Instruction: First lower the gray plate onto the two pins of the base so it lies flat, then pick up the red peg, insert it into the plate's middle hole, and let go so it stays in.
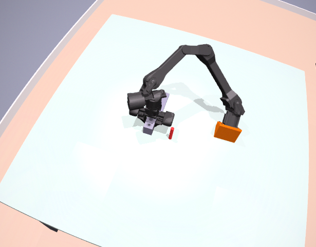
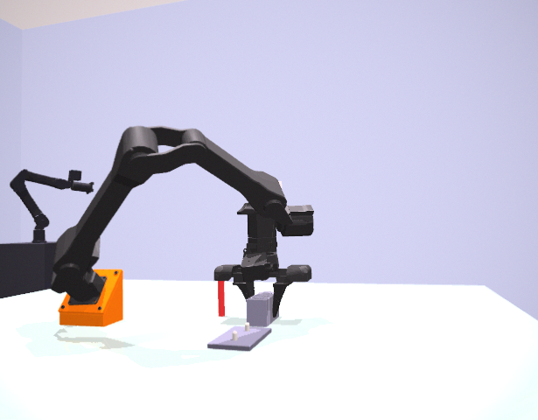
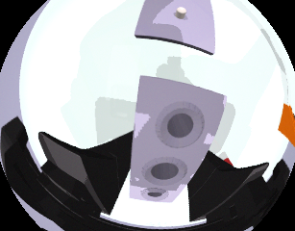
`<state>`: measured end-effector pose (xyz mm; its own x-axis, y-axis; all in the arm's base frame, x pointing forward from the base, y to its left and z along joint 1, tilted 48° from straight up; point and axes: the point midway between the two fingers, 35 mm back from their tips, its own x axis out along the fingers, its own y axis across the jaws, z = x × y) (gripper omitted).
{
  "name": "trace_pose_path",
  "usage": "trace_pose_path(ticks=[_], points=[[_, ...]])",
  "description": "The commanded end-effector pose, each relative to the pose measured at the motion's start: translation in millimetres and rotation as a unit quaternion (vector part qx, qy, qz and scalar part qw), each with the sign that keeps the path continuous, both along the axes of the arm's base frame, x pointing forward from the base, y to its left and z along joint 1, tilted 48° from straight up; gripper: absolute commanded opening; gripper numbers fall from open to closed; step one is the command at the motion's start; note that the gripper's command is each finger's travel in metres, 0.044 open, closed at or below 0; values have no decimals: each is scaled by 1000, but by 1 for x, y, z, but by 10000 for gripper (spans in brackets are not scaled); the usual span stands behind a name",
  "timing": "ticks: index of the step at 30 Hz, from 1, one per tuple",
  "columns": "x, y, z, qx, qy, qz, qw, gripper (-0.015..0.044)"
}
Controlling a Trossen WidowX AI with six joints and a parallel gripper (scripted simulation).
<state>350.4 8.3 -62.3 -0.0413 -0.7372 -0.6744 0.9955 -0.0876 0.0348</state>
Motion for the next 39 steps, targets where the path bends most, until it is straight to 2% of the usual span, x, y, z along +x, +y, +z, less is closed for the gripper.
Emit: trace_pose_path(ticks=[1, 39], points=[[0, 0, 1, -2, 1, 1, 1000, 0], [9, 88, 81, 1, 2, 1, 1000, 0]])
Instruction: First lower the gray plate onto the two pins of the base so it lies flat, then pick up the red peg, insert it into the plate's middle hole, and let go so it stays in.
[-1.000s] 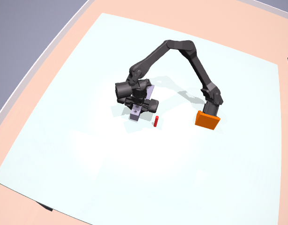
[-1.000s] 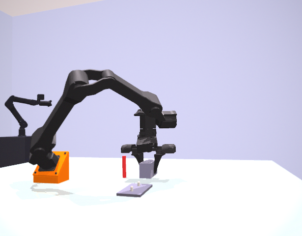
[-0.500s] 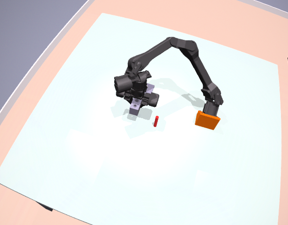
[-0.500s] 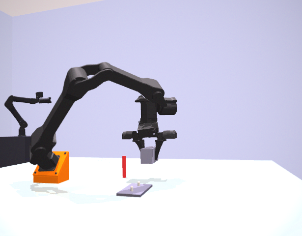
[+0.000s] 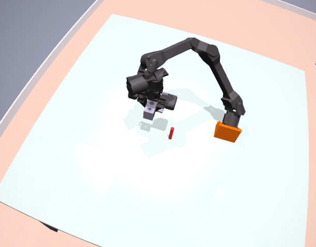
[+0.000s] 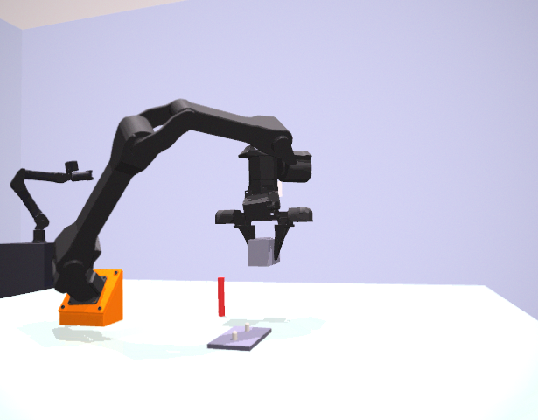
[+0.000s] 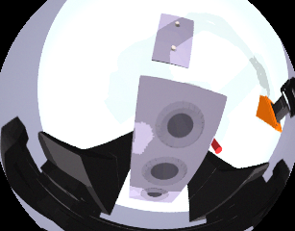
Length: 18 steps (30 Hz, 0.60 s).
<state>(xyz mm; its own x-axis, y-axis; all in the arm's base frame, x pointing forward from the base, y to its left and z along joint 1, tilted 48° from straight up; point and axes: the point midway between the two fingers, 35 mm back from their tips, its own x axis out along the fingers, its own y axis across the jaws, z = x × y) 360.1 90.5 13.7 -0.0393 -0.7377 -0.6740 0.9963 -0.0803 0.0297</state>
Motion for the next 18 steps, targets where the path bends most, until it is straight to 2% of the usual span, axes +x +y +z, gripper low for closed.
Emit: trace_pose_path(ticks=[1, 7, 18], points=[[-1, 8, 7, 1, 0, -2, 1000, 0], [-3, 15, 16, 1, 0, -3, 1000, 0], [2, -17, 27, 5, -2, -3, 1000, 0]])
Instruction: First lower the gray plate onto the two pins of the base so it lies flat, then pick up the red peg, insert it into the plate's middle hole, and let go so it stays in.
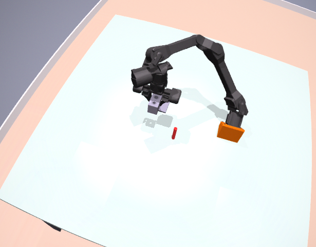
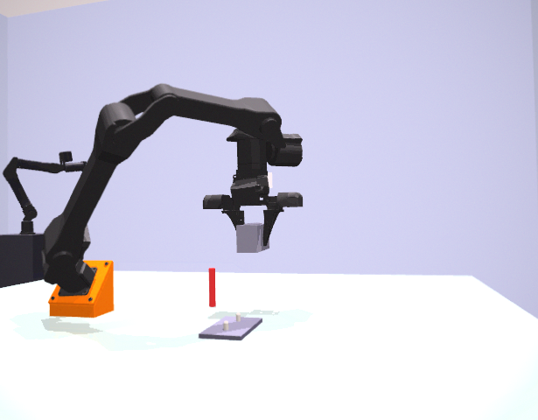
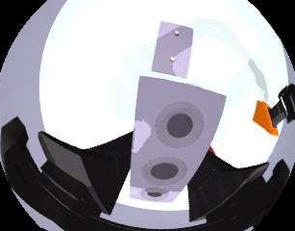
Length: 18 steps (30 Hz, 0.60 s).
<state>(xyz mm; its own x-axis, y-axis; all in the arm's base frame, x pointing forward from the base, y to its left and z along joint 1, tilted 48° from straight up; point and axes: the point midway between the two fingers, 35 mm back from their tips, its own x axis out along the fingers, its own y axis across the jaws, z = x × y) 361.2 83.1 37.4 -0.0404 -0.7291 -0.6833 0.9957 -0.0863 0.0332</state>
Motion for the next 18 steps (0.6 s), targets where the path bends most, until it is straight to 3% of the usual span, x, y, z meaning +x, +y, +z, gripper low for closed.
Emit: trace_pose_path(ticks=[1, 18], points=[[1, -13, 4, -1, 0, -1, 1000, 0], [-1, -66, 22, 0, -4, -3, 1000, 0]])
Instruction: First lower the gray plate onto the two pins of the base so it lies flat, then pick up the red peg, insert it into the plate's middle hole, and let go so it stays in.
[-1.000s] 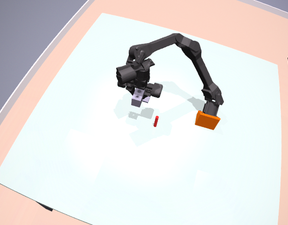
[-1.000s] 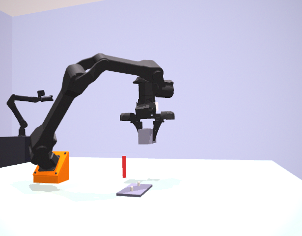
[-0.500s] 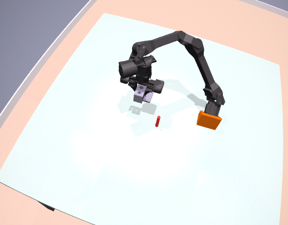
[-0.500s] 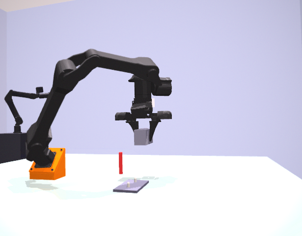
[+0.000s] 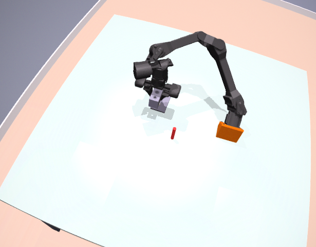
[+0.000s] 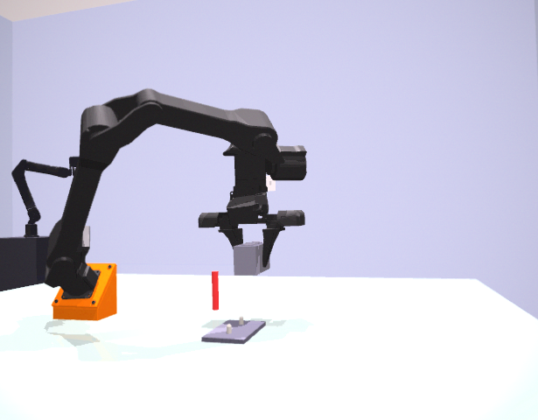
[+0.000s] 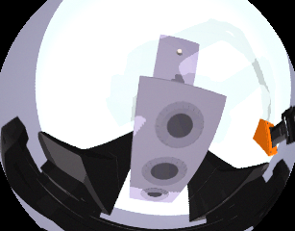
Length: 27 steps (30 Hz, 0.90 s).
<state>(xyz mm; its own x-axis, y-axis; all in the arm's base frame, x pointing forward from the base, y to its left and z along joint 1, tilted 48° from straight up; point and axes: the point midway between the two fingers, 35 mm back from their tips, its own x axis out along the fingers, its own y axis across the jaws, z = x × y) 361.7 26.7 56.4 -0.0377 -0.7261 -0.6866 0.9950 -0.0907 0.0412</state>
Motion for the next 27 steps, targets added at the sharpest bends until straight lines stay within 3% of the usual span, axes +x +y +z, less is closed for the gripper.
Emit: trace_pose_path(ticks=[1, 27], points=[[-2, -13, 4, -3, 0, -1, 1000, 0], [-19, -75, 23, -13, -4, -8, 1000, 0]])
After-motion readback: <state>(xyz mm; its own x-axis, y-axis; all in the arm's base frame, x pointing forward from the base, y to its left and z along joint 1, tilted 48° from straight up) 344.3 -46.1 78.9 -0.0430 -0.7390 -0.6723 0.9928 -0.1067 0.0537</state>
